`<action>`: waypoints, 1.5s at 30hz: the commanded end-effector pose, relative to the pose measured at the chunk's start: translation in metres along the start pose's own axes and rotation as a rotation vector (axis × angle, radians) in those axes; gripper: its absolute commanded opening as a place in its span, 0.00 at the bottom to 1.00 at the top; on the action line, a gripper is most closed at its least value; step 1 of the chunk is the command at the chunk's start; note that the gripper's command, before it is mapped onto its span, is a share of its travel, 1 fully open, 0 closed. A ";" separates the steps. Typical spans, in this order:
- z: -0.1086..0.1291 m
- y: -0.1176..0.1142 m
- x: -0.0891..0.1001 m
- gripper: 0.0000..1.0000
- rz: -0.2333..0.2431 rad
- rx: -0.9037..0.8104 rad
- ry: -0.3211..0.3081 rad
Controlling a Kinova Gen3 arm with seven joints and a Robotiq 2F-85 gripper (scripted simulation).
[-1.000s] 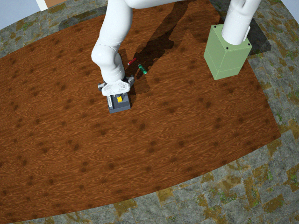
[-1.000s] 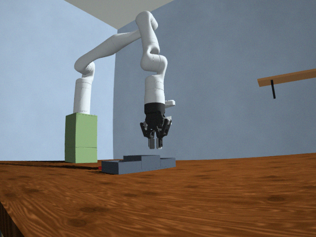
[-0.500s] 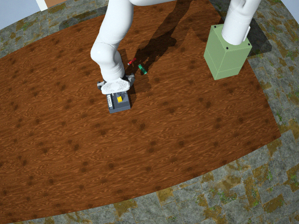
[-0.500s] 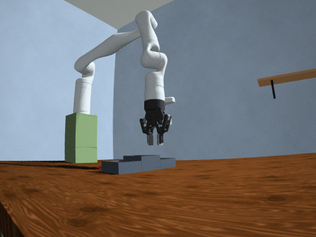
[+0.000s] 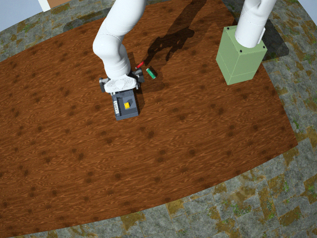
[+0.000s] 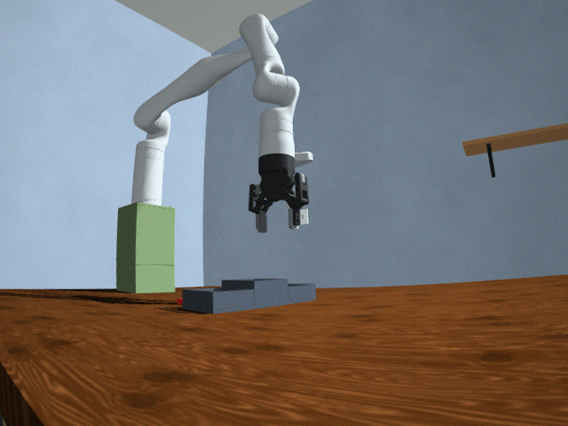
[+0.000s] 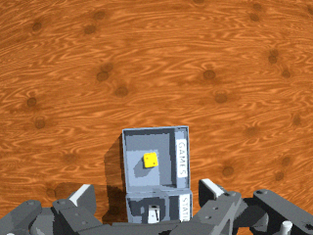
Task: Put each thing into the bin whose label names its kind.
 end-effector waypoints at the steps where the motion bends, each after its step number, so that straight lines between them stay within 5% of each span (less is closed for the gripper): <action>1: 0.003 0.005 0.017 1.00 -0.016 0.005 0.002; 17: 0.003 0.004 0.072 1.00 -0.016 0.005 0.002; 45: 0.003 0.004 0.072 1.00 -0.016 0.005 0.002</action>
Point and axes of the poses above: the point where the finger pads meet when closed, its own x axis back along the fingers, its own y axis across the jaws, z = x × y, the point moved 6 cm from there along x, back along the fingers, and after that the axes turned 12 degrees about x, right-handed, at the moved point
